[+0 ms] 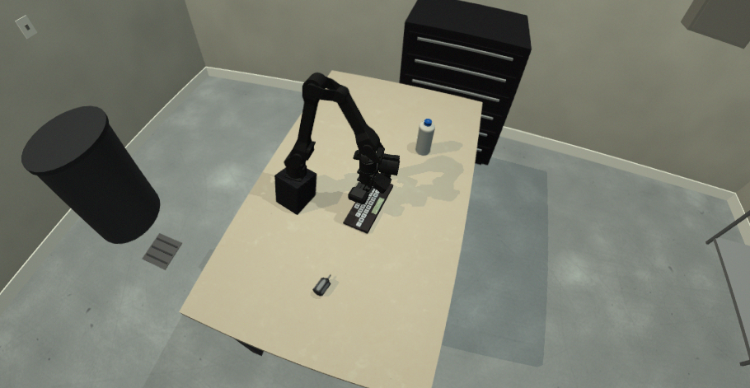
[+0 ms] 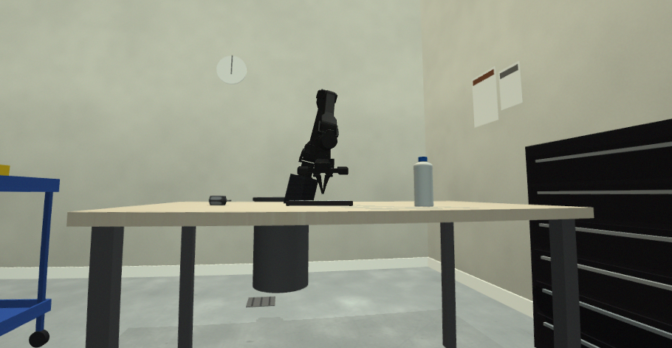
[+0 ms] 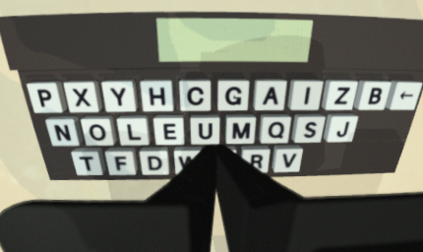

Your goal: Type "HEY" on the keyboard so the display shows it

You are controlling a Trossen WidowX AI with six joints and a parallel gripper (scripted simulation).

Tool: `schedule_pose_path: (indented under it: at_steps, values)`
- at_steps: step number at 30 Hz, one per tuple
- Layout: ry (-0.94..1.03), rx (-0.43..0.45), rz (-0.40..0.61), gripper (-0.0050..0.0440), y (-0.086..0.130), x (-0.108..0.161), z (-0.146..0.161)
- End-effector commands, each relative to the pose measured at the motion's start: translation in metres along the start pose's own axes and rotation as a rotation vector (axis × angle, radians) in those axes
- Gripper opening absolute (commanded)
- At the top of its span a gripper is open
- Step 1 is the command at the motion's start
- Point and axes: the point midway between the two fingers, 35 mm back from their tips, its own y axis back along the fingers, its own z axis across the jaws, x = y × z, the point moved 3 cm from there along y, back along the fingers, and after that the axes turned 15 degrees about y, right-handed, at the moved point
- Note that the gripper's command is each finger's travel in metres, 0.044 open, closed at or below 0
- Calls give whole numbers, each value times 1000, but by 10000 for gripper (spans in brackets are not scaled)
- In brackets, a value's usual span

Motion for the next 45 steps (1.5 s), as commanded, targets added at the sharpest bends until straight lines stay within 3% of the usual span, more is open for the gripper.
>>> schedule_pose_path:
  at_steps: [1, 6, 12, 17, 26, 35, 45]
  values:
    - [10, 0, -25, -50, 5, -5, 0]
    - [10, -2, -19, -50, 4, -3, -6]
    - [8, -3, -9, -50, 1, 13, -59]
    - [10, -1, -17, -50, 3, 14, -69]
    - [12, 3, -23, -50, 5, 13, -69]
    - [9, 6, -23, -50, 4, 38, -33]
    - [11, 7, -31, -50, 6, 36, -31]
